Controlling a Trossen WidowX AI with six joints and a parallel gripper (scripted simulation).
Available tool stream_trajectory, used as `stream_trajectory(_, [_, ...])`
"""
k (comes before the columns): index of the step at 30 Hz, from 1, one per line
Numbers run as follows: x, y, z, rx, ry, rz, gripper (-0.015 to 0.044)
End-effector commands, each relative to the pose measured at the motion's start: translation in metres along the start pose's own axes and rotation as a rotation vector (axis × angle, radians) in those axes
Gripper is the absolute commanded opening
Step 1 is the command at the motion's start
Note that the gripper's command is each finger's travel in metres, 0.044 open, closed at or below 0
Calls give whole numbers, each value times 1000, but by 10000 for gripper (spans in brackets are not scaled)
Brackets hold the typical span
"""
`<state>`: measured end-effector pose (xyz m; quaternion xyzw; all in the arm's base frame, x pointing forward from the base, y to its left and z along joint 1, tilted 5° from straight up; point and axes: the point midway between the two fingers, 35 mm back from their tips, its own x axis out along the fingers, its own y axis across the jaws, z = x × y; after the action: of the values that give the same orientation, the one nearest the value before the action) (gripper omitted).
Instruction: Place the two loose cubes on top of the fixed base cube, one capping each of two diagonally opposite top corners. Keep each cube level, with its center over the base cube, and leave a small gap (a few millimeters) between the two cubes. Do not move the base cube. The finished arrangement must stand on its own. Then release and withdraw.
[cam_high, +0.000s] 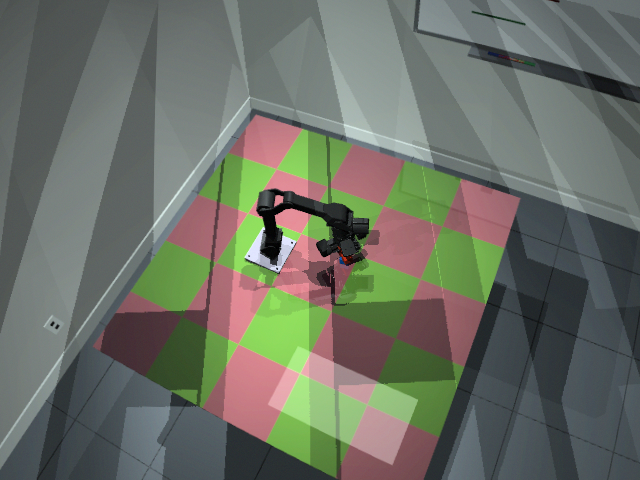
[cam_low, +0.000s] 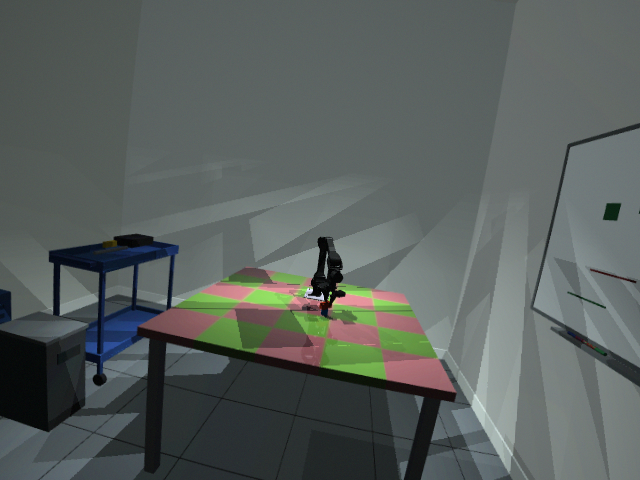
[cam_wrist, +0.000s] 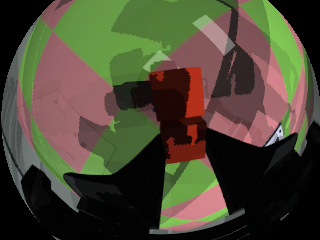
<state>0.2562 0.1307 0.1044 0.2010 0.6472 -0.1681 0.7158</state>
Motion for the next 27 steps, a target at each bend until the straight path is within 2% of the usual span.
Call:
stream_trajectory(1, [1, -1, 1, -2, -4, -4, 105])
stream_trajectory(10, [1, -1, 1, -2, -4, -4, 105])
stream_trajectory(14, [1, -1, 1, -2, -4, -4, 205])
stream_trajectory(27, [-15, 0, 0, 0, 1, -1, 205])
